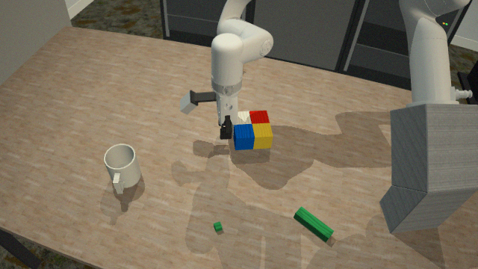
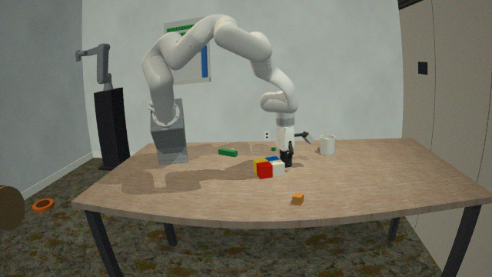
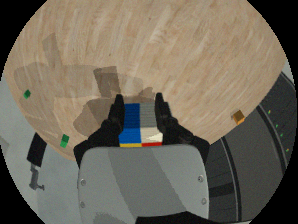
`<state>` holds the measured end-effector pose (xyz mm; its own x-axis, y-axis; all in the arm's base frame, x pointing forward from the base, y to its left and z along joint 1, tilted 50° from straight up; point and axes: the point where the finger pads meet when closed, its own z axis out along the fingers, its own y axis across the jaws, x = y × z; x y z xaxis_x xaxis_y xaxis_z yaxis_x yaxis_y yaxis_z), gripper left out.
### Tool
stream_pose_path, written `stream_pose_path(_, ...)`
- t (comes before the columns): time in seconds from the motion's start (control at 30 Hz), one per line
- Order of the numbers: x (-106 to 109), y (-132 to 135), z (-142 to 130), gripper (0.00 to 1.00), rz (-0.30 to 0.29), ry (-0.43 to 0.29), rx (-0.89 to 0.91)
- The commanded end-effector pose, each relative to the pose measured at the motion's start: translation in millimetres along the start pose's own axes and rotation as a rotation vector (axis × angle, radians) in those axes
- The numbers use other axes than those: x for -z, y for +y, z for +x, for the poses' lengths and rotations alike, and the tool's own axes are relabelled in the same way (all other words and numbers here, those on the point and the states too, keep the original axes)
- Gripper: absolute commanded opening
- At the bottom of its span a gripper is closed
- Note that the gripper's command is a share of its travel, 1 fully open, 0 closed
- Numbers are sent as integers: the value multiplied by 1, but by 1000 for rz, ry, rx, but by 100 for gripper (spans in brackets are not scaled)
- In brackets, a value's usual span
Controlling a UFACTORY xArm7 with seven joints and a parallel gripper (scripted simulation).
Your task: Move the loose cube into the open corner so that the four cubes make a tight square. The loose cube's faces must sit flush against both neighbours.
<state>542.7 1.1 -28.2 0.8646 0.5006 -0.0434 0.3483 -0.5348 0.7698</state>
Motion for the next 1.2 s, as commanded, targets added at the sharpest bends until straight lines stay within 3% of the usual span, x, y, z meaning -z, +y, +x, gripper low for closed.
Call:
stream_pose_path(0.0, -7, 0, 2, 48, 1, 3, 0)
stream_pose_path(1.17, -14, 0, 2, 48, 1, 3, 0)
